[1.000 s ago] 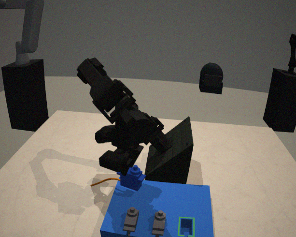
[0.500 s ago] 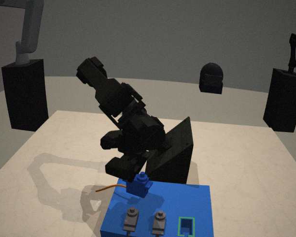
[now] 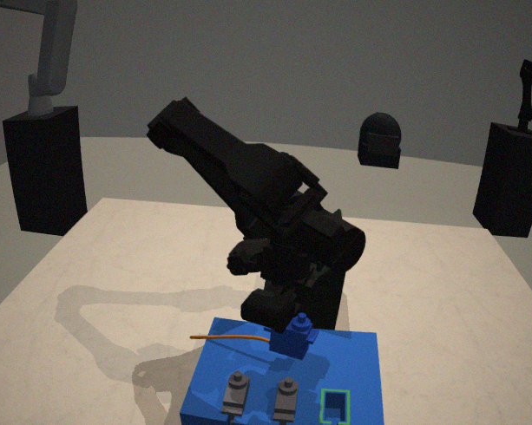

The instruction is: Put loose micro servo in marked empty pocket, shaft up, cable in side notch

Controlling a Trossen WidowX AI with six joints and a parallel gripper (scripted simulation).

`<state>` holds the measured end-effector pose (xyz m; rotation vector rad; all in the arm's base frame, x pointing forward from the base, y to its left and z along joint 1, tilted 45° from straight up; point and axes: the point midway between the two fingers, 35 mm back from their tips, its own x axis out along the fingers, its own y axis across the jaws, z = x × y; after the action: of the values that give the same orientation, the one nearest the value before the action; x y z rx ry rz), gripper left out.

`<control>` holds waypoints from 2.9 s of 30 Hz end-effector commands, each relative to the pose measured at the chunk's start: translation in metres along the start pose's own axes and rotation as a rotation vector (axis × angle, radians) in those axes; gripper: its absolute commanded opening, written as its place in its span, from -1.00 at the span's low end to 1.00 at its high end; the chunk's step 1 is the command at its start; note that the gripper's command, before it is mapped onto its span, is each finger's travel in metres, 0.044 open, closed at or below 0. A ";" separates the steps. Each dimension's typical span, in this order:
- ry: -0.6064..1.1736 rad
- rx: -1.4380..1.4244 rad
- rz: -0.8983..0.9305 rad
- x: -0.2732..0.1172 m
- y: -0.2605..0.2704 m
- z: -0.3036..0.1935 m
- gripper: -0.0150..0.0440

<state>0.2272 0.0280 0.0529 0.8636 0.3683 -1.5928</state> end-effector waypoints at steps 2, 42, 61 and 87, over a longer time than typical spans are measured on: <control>0.007 0.006 -0.003 -0.001 -0.005 -0.024 -0.49; 0.011 -0.693 0.001 -0.002 -0.025 -0.092 -0.49; 0.011 -1.345 0.005 -0.002 -0.025 -0.092 -0.49; 0.009 -1.841 0.008 -0.002 -0.007 -0.096 -0.49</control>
<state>0.2401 0.0947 -0.0121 -0.5616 1.4610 -0.6501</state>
